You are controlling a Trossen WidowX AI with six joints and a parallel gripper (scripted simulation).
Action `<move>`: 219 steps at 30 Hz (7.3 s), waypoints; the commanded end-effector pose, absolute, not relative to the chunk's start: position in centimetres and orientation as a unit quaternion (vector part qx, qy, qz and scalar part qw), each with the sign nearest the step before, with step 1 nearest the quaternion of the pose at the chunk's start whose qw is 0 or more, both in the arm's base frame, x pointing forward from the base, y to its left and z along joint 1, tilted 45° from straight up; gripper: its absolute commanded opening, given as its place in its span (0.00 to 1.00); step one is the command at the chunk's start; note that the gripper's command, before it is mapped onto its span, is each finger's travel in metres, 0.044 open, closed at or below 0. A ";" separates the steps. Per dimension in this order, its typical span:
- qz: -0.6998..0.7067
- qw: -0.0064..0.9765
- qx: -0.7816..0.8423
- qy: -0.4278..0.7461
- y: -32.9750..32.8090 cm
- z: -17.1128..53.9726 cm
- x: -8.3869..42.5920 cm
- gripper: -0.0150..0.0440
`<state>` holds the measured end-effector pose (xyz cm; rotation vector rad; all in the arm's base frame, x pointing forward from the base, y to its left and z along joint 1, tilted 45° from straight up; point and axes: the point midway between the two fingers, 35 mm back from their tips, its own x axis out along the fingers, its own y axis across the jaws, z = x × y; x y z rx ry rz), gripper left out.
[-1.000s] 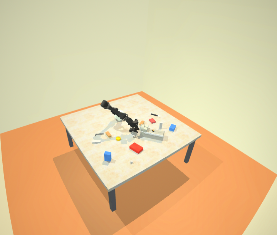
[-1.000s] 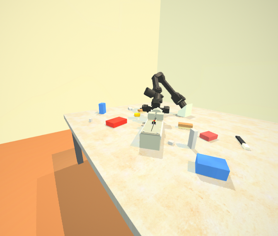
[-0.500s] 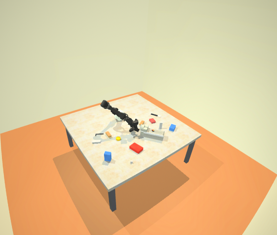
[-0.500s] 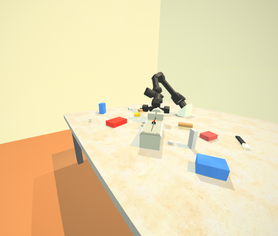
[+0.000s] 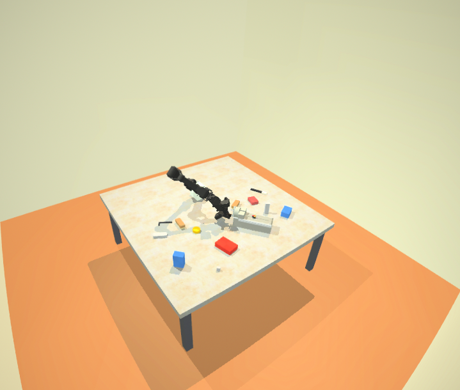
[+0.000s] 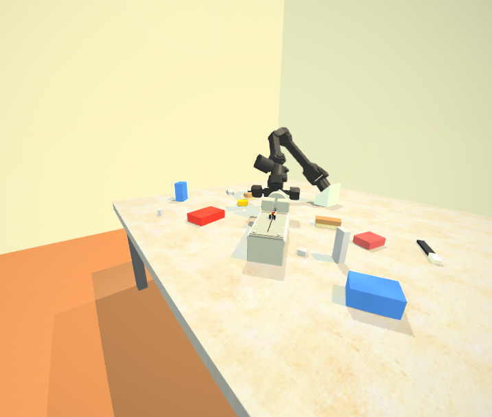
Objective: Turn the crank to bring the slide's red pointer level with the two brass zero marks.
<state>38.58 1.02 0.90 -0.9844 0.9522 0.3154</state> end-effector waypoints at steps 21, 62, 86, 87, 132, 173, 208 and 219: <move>0.140 0.766 -0.455 0.431 1.0 1.9 39.1 0.25; 0.140 0.766 -0.455 0.431 1.1 2.3 39.2 0.25; 0.140 0.766 -0.455 0.431 1.2 2.7 39.3 0.25; 0.140 0.766 -0.455 0.431 1.3 2.7 39.3 0.25; 0.141 0.767 -0.455 0.431 3.2 4.4 39.0 0.25; 0.141 0.767 -0.454 0.431 5.9 3.9 37.3 0.25; 0.141 0.767 -0.454 0.431 6.3 3.3 36.7 0.25; 0.141 0.767 -0.454 0.431 6.3 3.1 36.7 0.25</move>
